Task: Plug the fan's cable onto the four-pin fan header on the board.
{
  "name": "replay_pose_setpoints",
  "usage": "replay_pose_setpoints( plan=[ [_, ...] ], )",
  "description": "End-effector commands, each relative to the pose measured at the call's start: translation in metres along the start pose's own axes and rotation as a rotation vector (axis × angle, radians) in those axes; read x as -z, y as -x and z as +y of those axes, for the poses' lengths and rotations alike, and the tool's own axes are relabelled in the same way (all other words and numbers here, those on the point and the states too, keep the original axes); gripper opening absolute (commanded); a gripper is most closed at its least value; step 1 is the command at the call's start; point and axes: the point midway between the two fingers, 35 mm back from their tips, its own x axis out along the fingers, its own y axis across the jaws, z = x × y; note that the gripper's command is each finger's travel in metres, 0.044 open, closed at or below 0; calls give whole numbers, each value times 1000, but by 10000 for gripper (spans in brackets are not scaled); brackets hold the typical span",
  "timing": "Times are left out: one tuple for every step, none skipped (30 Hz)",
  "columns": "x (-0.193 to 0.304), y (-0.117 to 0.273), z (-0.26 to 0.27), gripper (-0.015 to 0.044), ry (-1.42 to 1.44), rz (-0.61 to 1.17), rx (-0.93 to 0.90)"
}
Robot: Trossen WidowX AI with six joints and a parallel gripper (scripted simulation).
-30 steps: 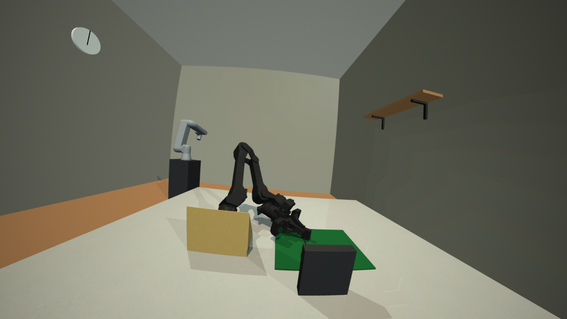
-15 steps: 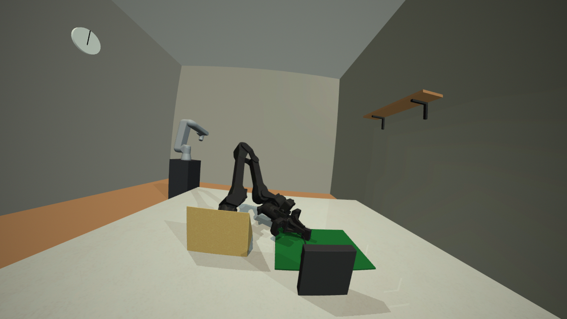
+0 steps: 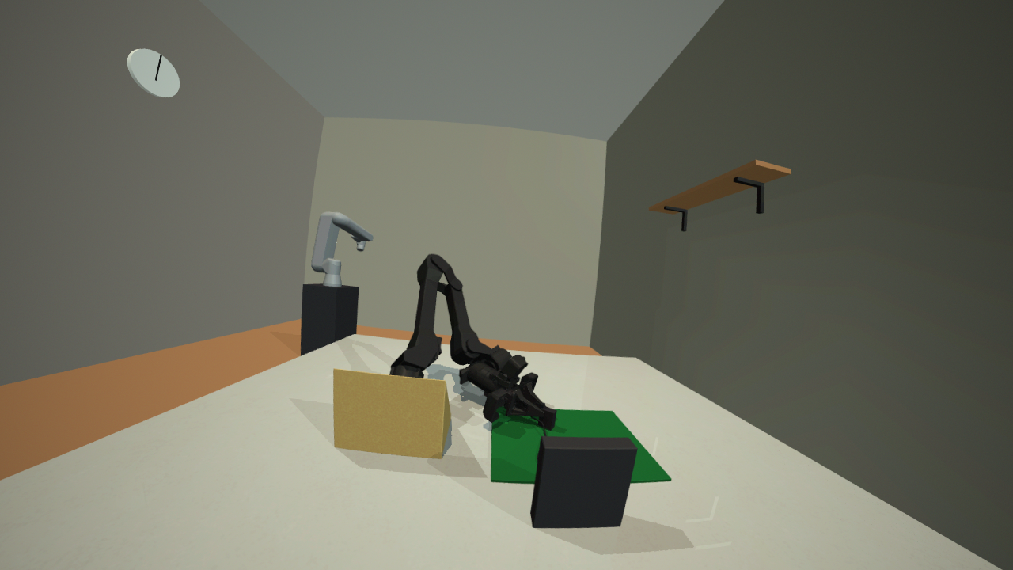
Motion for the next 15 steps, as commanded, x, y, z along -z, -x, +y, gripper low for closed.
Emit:
replay_pose_setpoints(
  plan=[
    [0, 0, 0, 0, 3, 2, 1],
    [0, 0, 0, 0, 3, 2, 1],
    [0, 0, 0, 0, 3, 2, 1],
    [0, 0, 0, 26, 0, 0, 0],
    [0, 0, 0, 53, 0, 0, 0],
    [0, 0, 0, 79, 0, 0, 0],
    [0, 0, 0, 105, 0, 0, 0],
    [0, 0, 0, 131, 0, 0, 0],
    [0, 0, 0, 140, 0, 0, 0],
    [0, 0, 0, 140, 0, 0, 0],
    [0, 0, 0, 140, 0, 0, 0],
    [0, 0, 0, 140, 0, 0, 0],
    [0, 0, 0, 140, 0, 0, 0],
    [0, 0, 0, 140, 0, 0, 0],
    [0, 0, 0, 140, 0, 0, 0]
  ],
)
